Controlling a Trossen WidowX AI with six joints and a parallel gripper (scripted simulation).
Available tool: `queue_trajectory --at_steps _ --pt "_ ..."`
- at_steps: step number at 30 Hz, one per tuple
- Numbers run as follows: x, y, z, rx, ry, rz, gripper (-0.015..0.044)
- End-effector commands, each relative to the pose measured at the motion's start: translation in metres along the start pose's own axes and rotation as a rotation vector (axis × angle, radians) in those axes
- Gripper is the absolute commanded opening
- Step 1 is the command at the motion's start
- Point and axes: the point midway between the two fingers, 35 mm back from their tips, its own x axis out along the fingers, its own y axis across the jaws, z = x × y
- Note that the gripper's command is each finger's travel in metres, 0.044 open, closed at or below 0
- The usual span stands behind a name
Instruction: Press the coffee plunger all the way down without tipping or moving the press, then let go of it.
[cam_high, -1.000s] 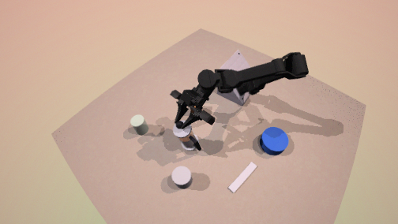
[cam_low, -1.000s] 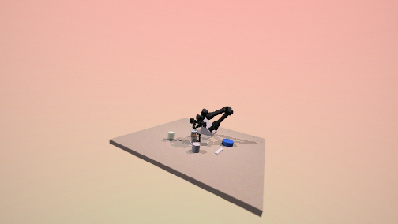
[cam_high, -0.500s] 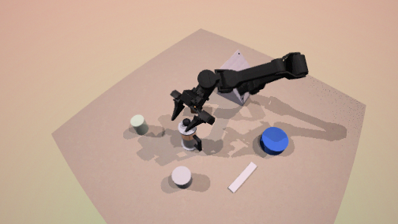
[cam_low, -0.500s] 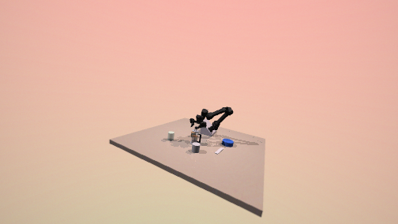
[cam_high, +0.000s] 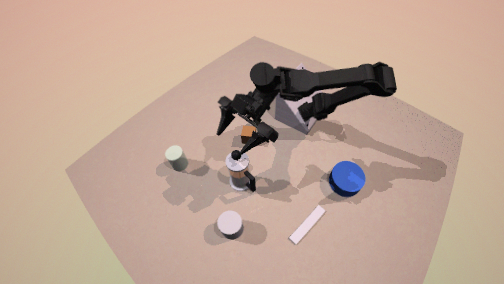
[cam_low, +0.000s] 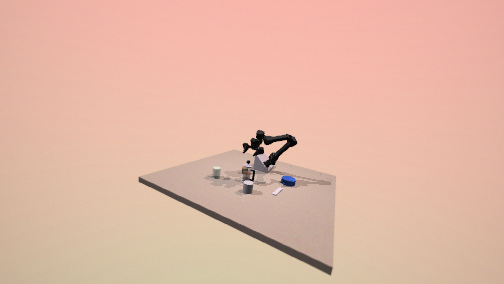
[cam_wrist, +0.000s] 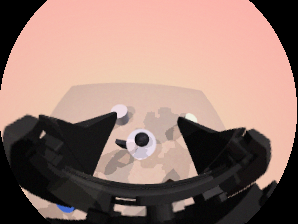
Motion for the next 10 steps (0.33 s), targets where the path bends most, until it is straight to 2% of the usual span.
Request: queue_trajectory --at_steps 1,10 --pt "-0.0174 0.0055 0.0119 -0.008 -0.003 0.007 0.044" --pt "-0.0171 0.005 0.0112 -0.008 -0.003 0.007 0.044"
